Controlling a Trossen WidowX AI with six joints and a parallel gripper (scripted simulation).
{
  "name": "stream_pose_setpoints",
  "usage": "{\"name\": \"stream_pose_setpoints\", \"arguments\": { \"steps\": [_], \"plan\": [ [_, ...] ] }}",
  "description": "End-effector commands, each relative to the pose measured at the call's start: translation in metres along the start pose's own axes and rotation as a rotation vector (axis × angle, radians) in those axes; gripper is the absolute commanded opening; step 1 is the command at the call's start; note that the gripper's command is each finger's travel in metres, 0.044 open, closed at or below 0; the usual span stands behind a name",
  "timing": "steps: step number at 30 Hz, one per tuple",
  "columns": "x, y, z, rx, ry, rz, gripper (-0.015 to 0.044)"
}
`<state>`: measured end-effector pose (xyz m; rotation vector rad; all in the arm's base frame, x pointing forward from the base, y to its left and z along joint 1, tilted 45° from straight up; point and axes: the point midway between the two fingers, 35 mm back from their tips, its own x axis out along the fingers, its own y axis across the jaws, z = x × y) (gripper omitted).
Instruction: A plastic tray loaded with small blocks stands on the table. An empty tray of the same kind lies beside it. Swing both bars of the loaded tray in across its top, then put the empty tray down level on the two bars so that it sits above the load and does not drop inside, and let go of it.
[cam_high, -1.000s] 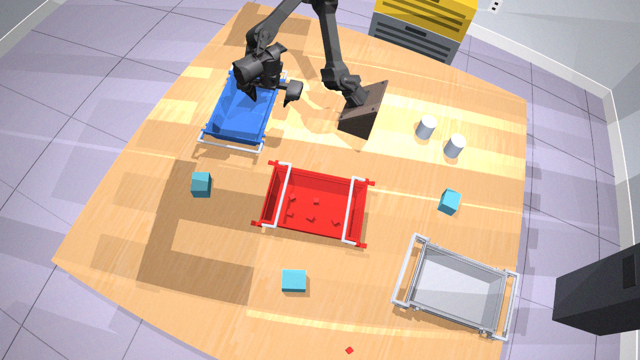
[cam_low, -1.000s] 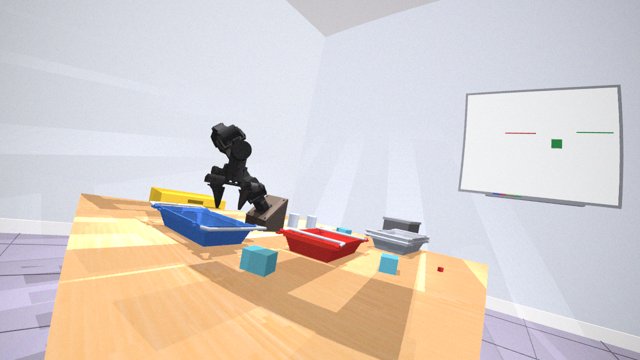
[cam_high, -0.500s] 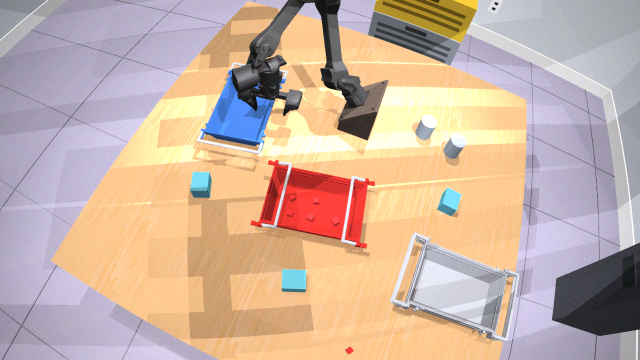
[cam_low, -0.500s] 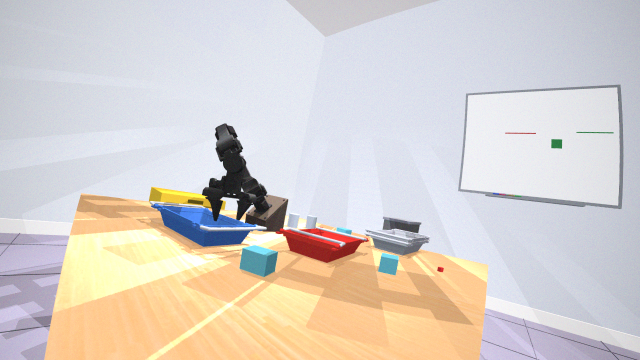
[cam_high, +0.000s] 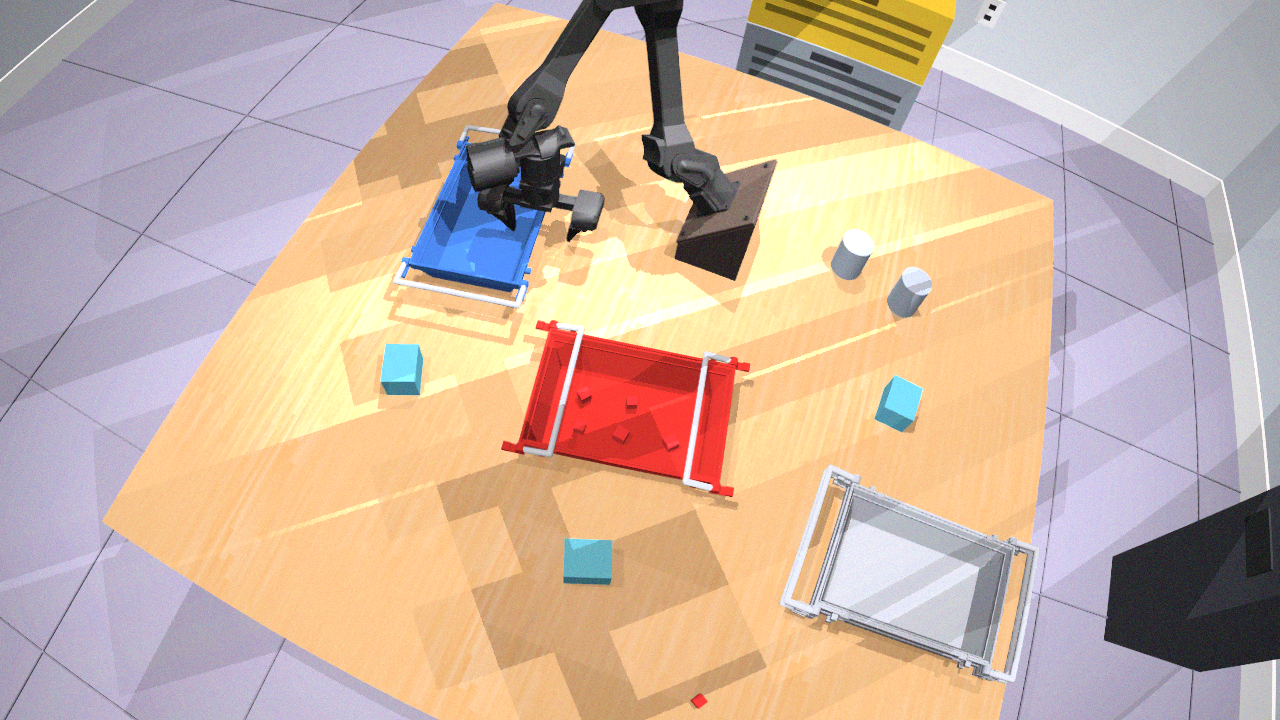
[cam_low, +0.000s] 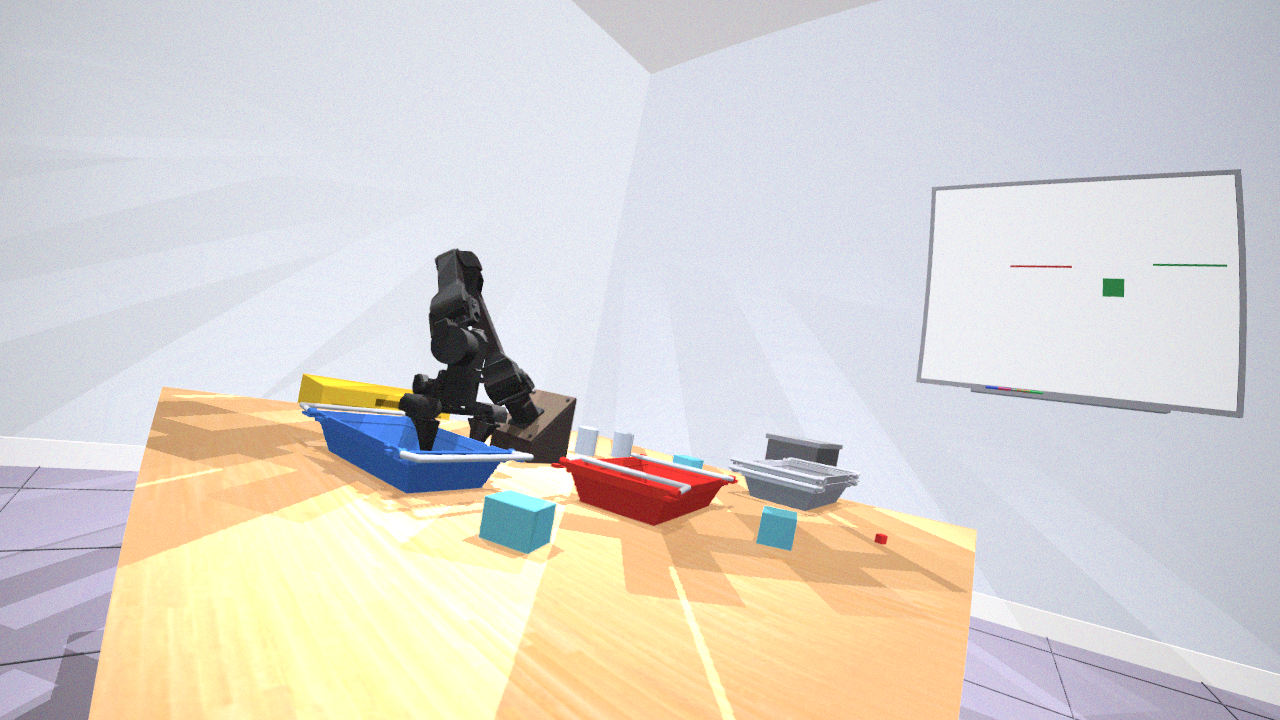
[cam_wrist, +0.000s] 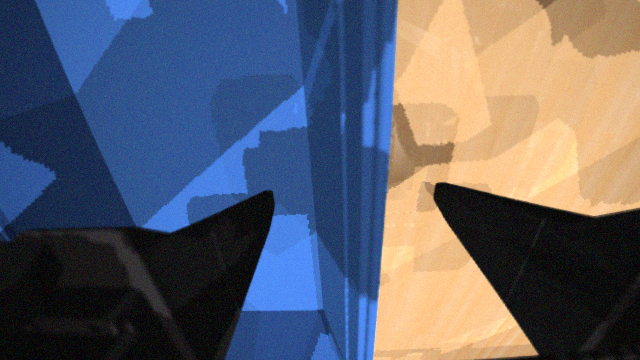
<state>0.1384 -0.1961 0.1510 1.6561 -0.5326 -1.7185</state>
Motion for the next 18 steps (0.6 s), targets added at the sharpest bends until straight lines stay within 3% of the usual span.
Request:
{"name": "stream_pose_setpoints", "arguments": {
  "steps": [1, 18],
  "plan": [
    [0.0025, -0.0017, 0.0, -0.007, 0.002, -0.004, 0.044],
    [0.0025, -0.0017, 0.0, -0.007, 0.002, -0.004, 0.0207]
  ]
}}
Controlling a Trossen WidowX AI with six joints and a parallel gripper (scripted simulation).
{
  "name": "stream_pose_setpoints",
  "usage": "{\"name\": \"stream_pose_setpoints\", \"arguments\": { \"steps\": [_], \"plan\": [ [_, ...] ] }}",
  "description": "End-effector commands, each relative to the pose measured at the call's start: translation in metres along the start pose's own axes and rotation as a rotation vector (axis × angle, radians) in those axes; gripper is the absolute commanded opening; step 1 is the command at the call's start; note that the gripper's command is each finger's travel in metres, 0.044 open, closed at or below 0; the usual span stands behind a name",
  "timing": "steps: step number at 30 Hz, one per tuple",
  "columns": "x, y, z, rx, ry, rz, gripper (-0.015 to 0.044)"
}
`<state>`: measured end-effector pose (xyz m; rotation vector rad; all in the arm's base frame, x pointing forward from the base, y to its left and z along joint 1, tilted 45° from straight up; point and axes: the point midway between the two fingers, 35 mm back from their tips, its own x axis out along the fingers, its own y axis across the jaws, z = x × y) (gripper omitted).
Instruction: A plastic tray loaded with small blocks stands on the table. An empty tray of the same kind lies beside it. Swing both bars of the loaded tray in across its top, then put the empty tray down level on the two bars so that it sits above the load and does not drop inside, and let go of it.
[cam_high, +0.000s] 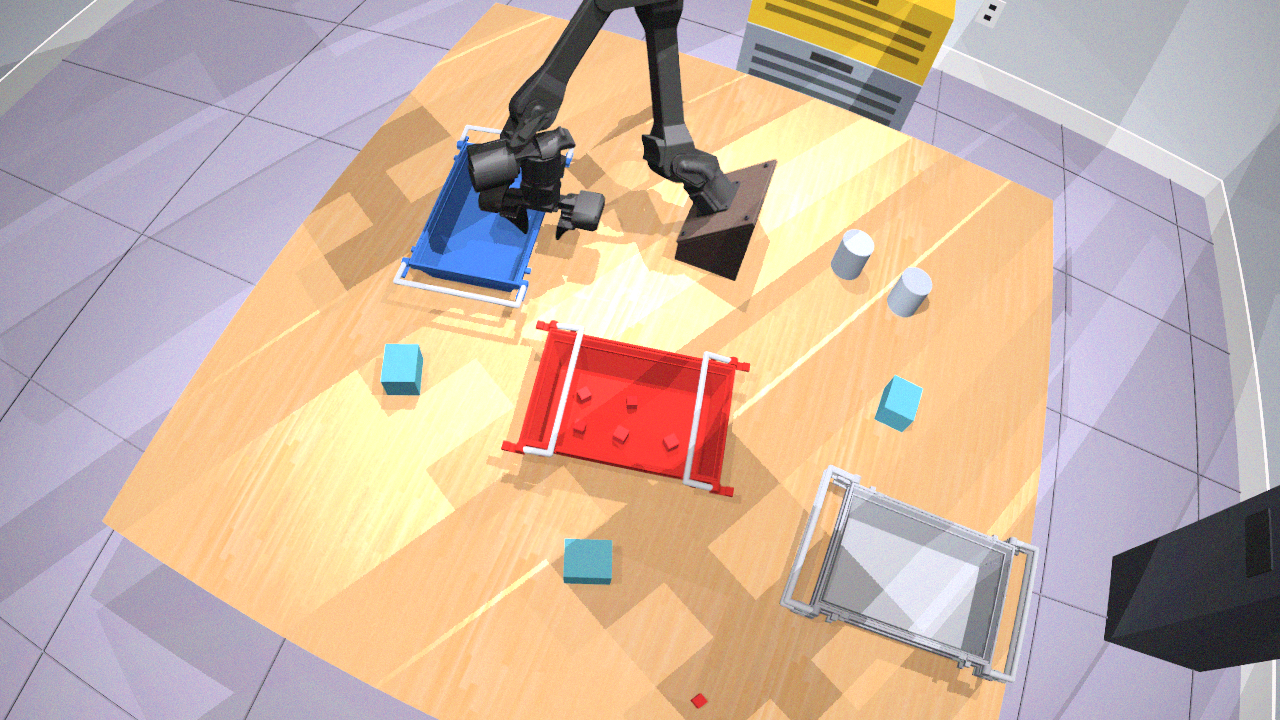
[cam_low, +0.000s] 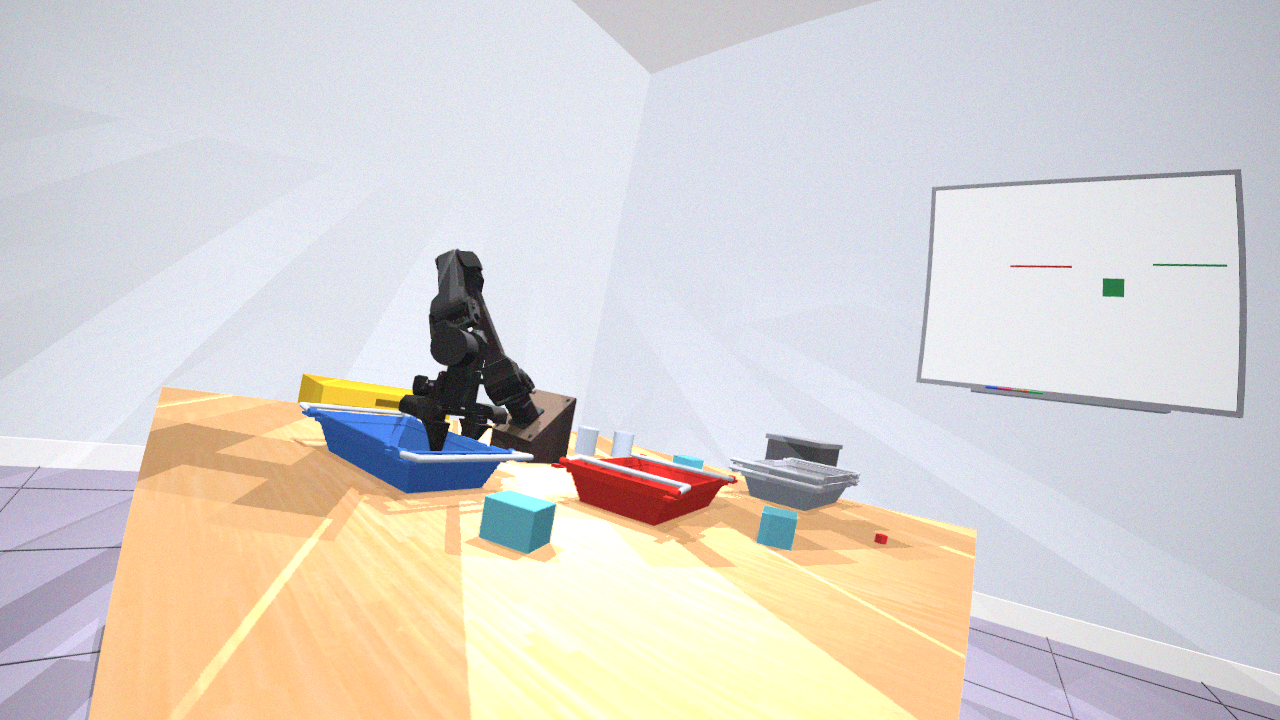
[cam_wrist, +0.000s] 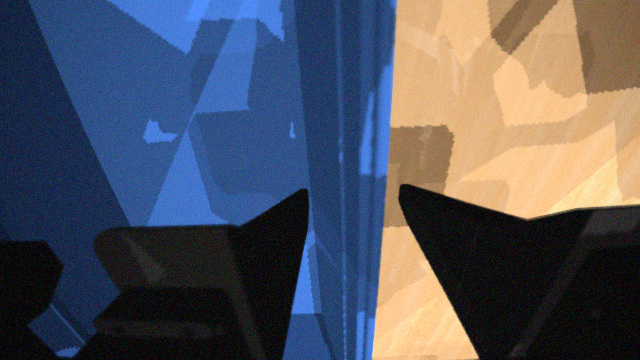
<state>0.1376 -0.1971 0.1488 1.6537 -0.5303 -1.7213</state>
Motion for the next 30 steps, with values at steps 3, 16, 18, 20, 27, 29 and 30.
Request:
{"name": "stream_pose_setpoints", "arguments": {
  "steps": [3, 16, 18, 20, 27, 29, 30],
  "plan": [
    [0.0003, -0.0006, -0.0007, -0.005, 0.004, -0.003, 0.0187],
    [0.0003, -0.0006, -0.0007, -0.005, 0.004, -0.003, 0.01],
    [0.0003, -0.0006, -0.0007, -0.005, 0.004, -0.003, 0.0087],
    [0.0003, -0.0006, -0.0007, -0.005, 0.004, -0.003, 0.0073],
    [0.0003, -0.0006, -0.0007, -0.005, 0.004, -0.003, 0.0027],
    [-0.0003, -0.0006, -0.0009, -0.005, 0.004, -0.003, 0.0013],
    [-0.0014, -0.0007, -0.0012, -0.005, 0.005, -0.004, 0.0007]
  ]
}}
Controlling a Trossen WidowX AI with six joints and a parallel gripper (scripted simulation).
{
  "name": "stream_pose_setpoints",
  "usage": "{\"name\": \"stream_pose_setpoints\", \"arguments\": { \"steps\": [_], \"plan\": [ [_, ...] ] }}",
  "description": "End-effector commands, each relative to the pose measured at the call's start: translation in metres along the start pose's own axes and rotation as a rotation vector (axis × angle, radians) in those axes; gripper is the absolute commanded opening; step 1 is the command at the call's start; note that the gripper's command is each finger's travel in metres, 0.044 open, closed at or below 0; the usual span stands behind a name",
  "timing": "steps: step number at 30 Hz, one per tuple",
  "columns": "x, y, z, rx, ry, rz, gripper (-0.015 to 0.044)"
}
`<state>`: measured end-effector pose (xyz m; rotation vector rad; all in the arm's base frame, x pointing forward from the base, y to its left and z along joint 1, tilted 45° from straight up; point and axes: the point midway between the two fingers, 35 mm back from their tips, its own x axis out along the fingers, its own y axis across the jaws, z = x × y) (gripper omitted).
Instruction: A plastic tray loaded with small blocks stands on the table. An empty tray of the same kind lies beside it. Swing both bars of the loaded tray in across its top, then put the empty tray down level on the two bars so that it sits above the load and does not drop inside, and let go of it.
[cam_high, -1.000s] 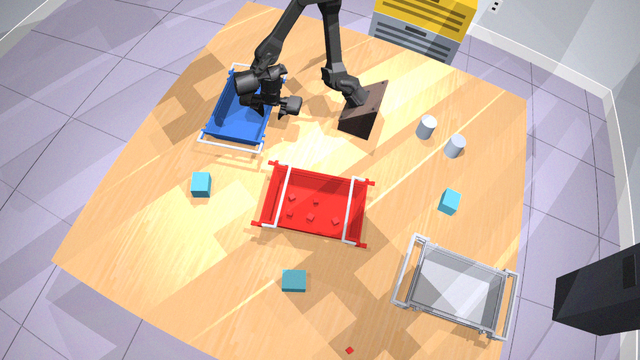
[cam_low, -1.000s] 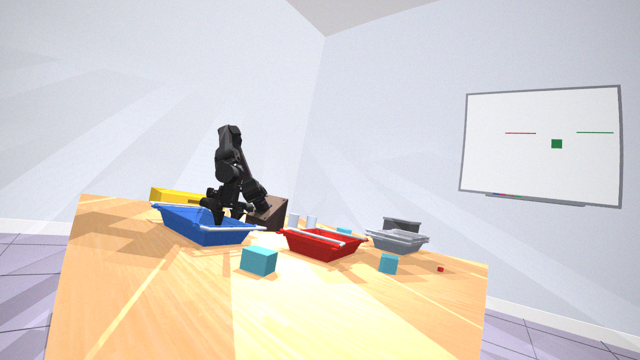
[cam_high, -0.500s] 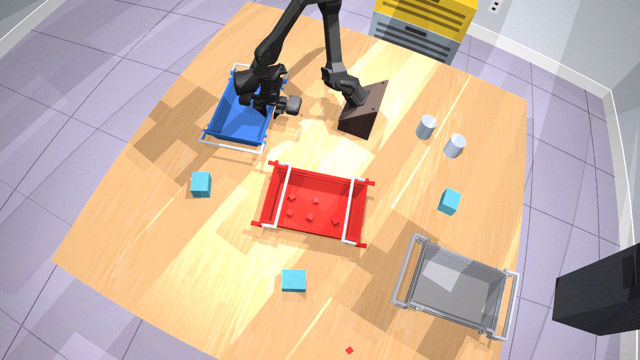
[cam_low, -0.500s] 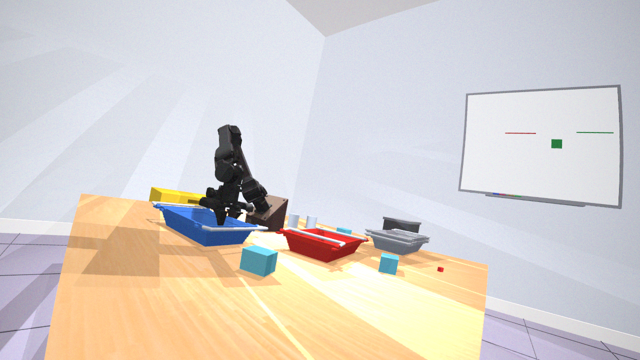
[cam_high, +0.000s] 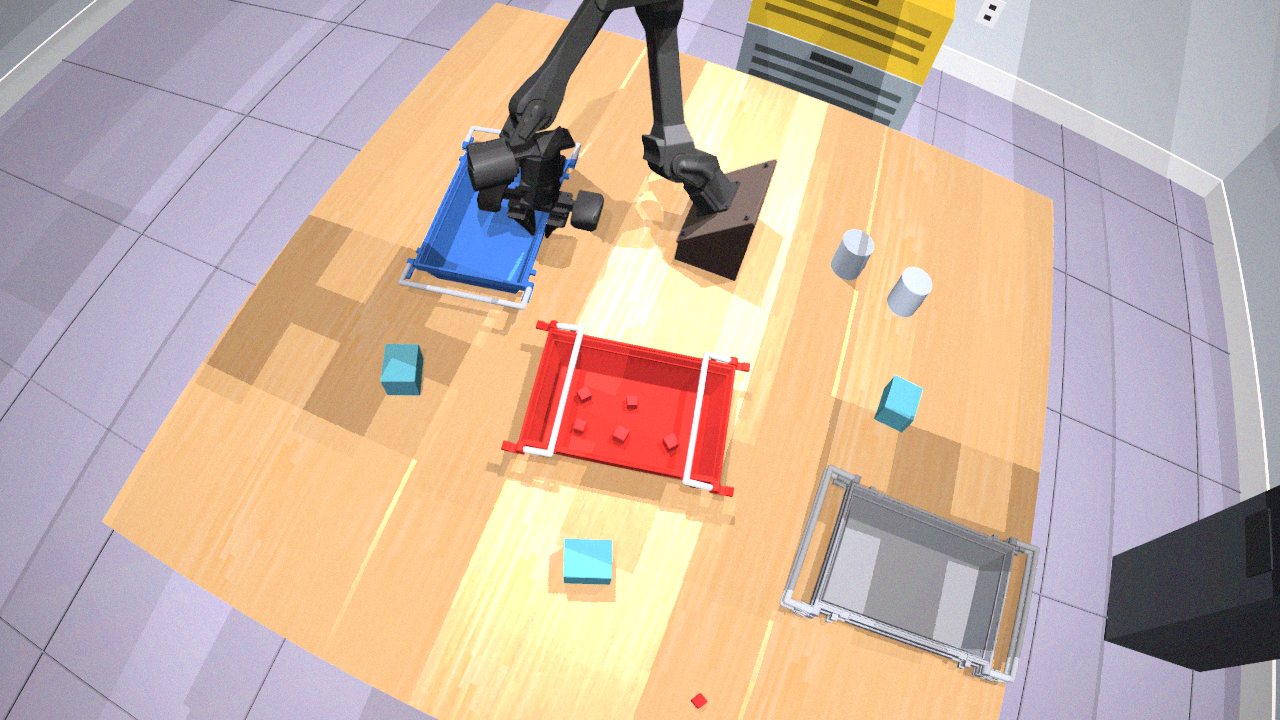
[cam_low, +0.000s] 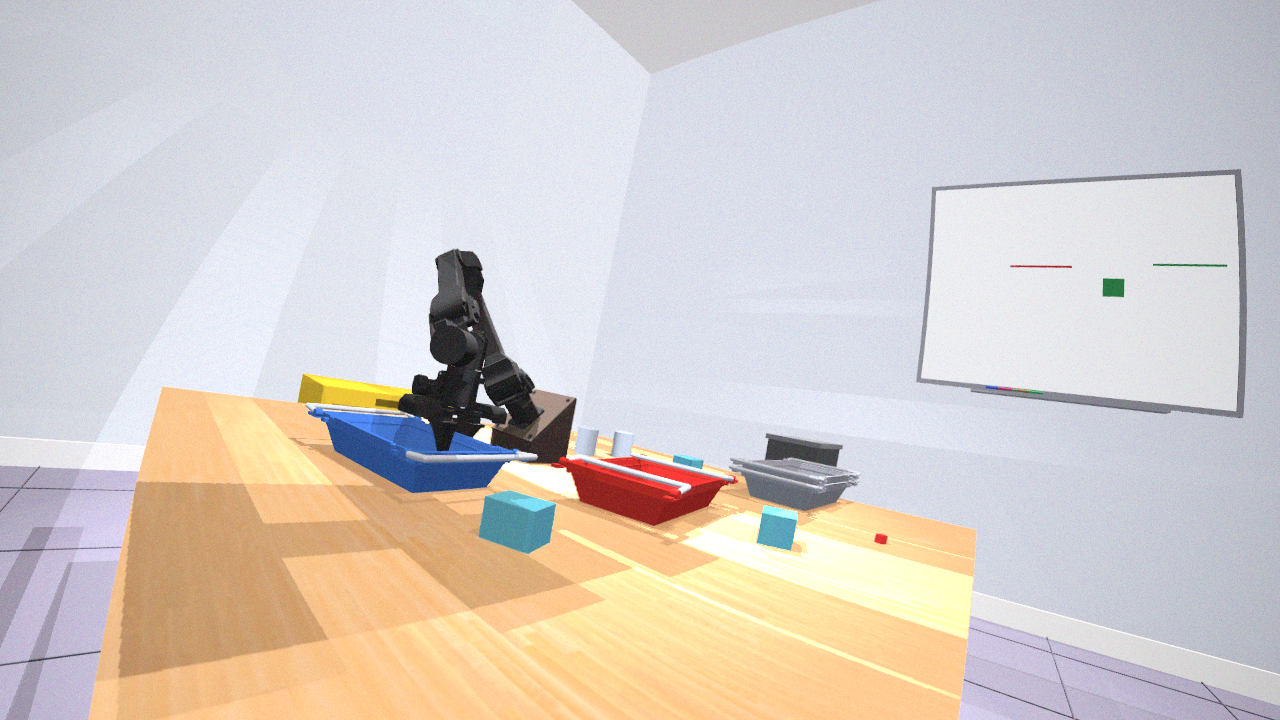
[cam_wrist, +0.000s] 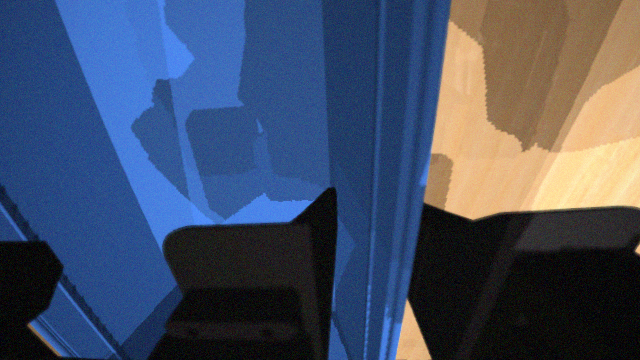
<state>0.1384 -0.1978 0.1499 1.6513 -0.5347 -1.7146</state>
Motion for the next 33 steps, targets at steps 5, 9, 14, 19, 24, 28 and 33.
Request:
{"name": "stream_pose_setpoints", "arguments": {
  "steps": [5, 9, 14, 19, 24, 28, 33],
  "plan": [
    [-0.015, -0.003, -0.003, -0.002, 0.004, -0.019, 0.0],
    [-0.029, -0.003, -0.005, -0.001, 0.004, -0.025, 0.0],
    [-0.048, -0.003, -0.005, -0.001, 0.003, -0.026, 0.0],
    [-0.066, -0.003, -0.003, -0.003, 0.003, -0.022, 0.0],
    [-0.079, -0.002, 0.0, -0.005, 0.003, -0.016, 0.0],
    [-0.079, -0.001, 0.0, -0.005, 0.003, -0.016, 0.0],
    [-0.086, 0.009, -0.004, -0.005, 0.004, -0.015, 0.0]
  ]
}}
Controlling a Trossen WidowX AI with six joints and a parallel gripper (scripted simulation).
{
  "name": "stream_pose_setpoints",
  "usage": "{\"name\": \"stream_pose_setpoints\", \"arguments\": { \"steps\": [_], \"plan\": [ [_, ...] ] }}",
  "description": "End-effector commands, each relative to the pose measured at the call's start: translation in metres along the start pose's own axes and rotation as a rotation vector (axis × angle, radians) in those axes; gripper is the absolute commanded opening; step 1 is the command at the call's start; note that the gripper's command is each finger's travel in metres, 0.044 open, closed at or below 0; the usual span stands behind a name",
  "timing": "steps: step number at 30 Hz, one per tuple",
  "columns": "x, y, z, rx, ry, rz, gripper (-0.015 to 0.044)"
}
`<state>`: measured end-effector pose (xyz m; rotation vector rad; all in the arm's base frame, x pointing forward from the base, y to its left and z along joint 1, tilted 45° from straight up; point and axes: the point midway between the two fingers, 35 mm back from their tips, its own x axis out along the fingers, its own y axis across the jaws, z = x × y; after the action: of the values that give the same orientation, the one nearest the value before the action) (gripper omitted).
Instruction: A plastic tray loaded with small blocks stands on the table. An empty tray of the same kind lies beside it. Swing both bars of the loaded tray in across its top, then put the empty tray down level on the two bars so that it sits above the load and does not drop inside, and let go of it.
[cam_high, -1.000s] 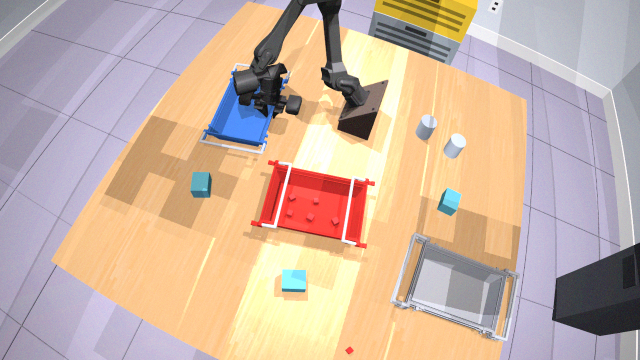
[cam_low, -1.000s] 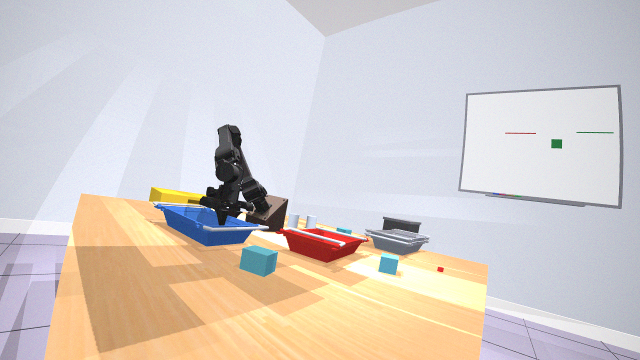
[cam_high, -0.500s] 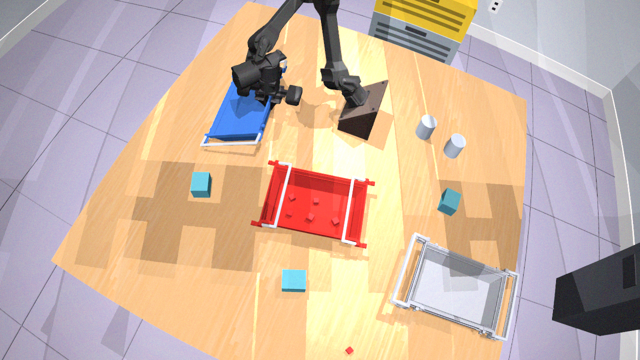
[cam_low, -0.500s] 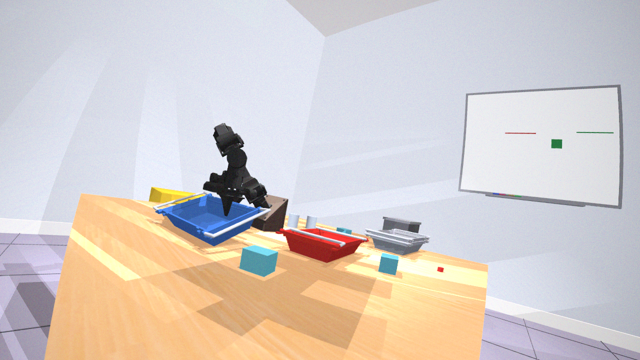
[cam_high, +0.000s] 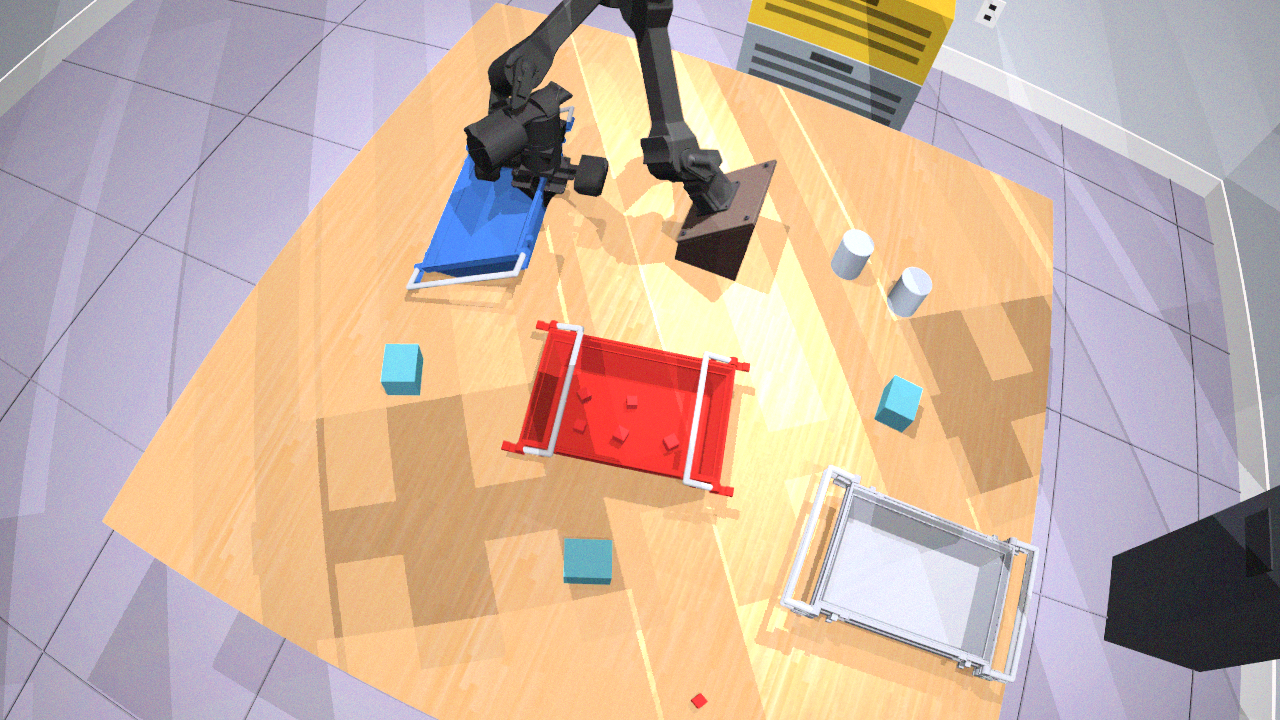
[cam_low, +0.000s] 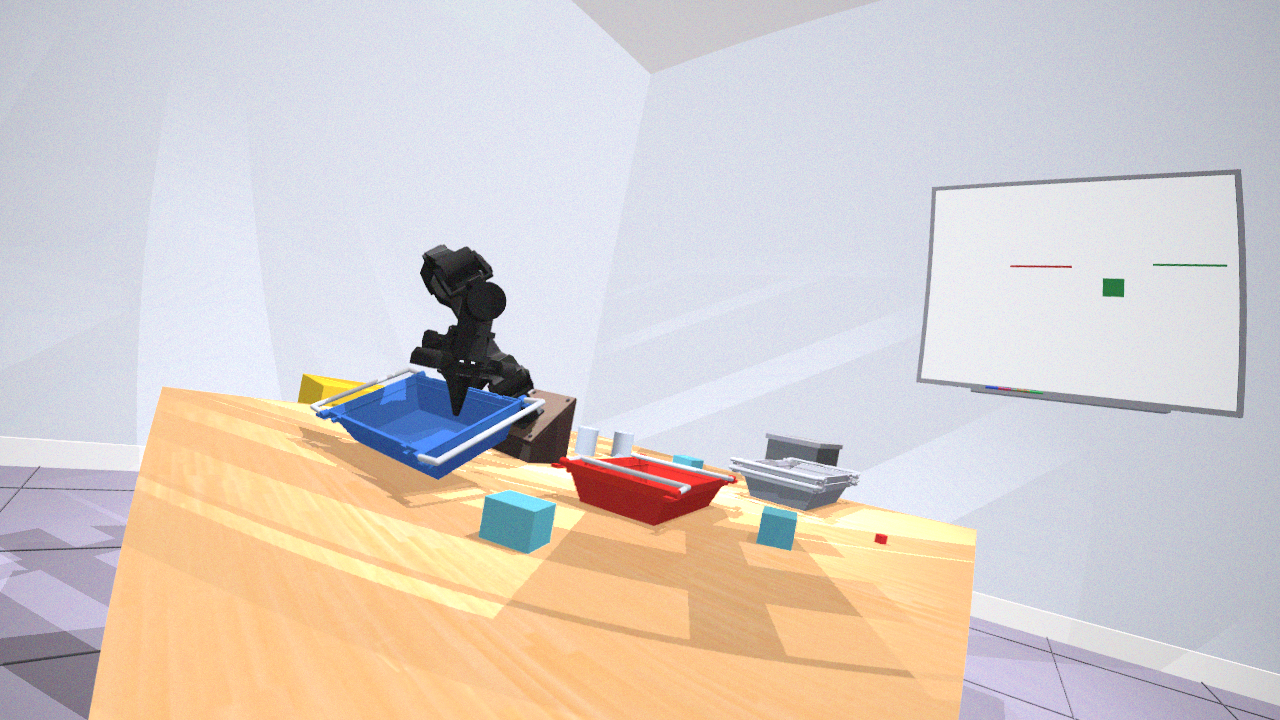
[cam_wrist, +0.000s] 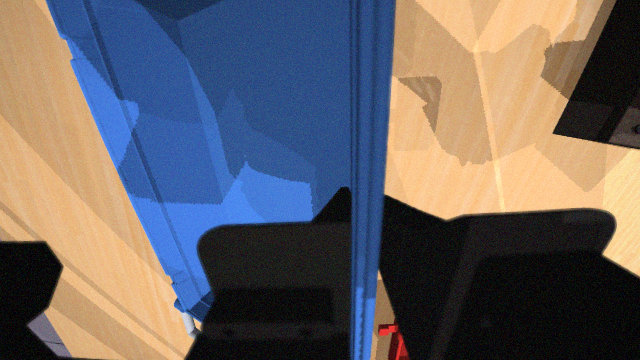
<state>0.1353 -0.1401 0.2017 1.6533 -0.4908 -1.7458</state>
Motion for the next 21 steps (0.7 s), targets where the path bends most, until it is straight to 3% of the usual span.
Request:
{"name": "stream_pose_setpoints", "arguments": {
  "steps": [1, 21],
  "plan": [
    [-0.012, 0.015, -0.003, 0.015, 0.009, 0.022, 0.0],
    [-0.039, 0.052, -0.014, 0.016, 0.01, 0.023, 0.0]
  ]
}}
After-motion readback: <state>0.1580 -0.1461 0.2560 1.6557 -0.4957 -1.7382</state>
